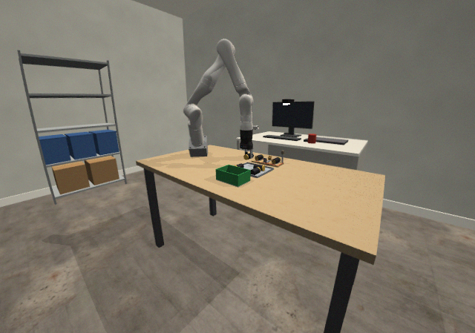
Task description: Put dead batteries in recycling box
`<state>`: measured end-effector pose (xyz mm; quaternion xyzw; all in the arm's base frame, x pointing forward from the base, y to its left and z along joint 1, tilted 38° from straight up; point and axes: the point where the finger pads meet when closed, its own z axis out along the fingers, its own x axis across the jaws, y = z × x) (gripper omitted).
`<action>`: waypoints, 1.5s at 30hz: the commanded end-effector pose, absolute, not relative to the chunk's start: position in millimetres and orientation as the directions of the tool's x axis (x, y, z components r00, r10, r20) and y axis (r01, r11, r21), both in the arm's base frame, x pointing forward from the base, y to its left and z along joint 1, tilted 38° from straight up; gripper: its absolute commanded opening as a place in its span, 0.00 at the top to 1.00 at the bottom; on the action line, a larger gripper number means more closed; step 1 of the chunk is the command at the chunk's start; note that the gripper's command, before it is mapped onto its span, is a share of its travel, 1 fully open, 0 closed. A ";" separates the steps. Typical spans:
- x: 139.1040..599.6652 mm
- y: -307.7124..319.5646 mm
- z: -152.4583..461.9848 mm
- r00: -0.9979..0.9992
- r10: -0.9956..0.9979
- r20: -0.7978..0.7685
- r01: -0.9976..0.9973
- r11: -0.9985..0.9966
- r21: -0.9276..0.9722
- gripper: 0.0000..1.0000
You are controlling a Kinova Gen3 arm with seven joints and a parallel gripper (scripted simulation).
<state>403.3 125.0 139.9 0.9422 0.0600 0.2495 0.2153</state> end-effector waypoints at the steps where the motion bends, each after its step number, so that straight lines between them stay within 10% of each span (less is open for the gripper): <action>1: 404.1 124.8 138.8 0.868 0.221 0.445 0.006 -0.900 0.435 0.43; 26: 425.6 108.6 105.0 0.868 0.221 0.445 0.006 -0.900 0.435 0.43; 27: 425.6 108.6 105.0 0.868 0.221 0.445 0.006 -0.900 0.435 0.10; 45: 425.6 108.6 105.0 0.868 0.221 0.445 0.006 -0.900 0.435 0.10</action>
